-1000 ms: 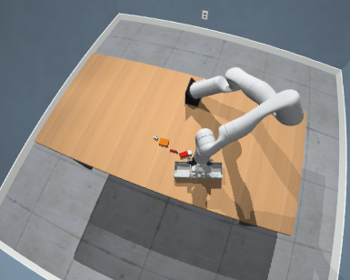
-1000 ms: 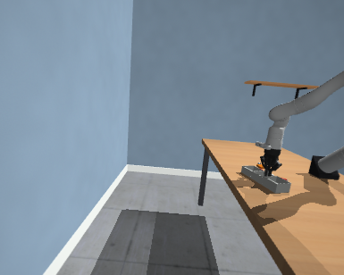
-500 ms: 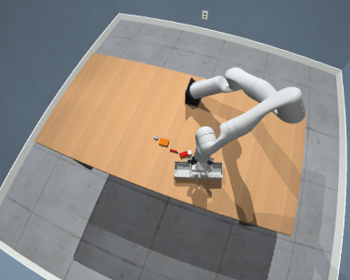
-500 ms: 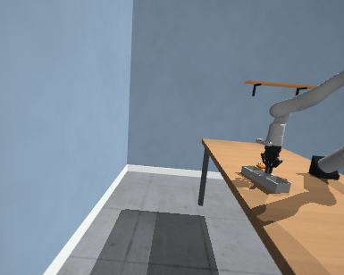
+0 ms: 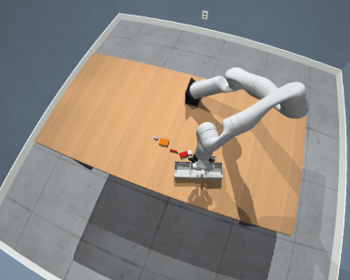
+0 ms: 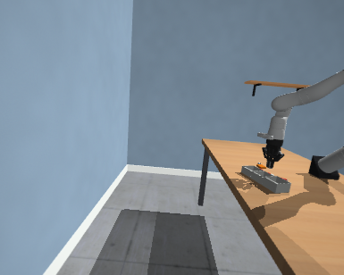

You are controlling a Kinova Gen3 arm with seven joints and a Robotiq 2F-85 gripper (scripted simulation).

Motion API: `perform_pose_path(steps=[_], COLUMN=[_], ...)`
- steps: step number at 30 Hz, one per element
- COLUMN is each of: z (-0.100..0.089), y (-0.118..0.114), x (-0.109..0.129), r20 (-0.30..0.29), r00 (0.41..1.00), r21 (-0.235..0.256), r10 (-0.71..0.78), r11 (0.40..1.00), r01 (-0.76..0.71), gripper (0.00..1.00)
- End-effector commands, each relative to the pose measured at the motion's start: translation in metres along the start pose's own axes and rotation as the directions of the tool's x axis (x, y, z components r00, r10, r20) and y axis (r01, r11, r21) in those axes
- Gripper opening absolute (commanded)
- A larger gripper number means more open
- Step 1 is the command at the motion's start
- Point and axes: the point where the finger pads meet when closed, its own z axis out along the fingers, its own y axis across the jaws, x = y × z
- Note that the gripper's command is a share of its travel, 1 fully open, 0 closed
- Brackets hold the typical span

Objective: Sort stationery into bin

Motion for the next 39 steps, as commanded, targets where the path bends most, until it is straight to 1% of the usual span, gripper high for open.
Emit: perform_pose_path(steps=[1, 7, 9, 17, 26, 28, 39], z=[-0.001, 0.000, 0.000, 0.000, -0.001, 0.006, 0.036], y=[-0.015, -0.044, -0.044, -0.083, -0.083, -0.082, -0.082], x=[0.001, 0.001, 0.001, -0.002, -0.001, -0.002, -0.002], r20=[-0.003, -0.007, -0.007, -0.005, -0.006, -0.003, -0.003], r00=[1.000, 1.000, 1.000, 1.000, 1.000, 1.000, 1.000], r21=[0.000, -0.002, -0.002, -0.002, -0.003, 0.000, 0.000], r10=[0.002, 0.003, 0.003, 0.002, -0.005, -0.009, -0.008], r11=[1.000, 1.000, 1.000, 1.000, 1.000, 1.000, 1.000], r01=[-0.002, -0.003, -0.003, -0.002, 0.005, 0.009, 0.008], gripper=[0.09, 0.09, 0.09, 0.09, 0.09, 0.09, 0.09])
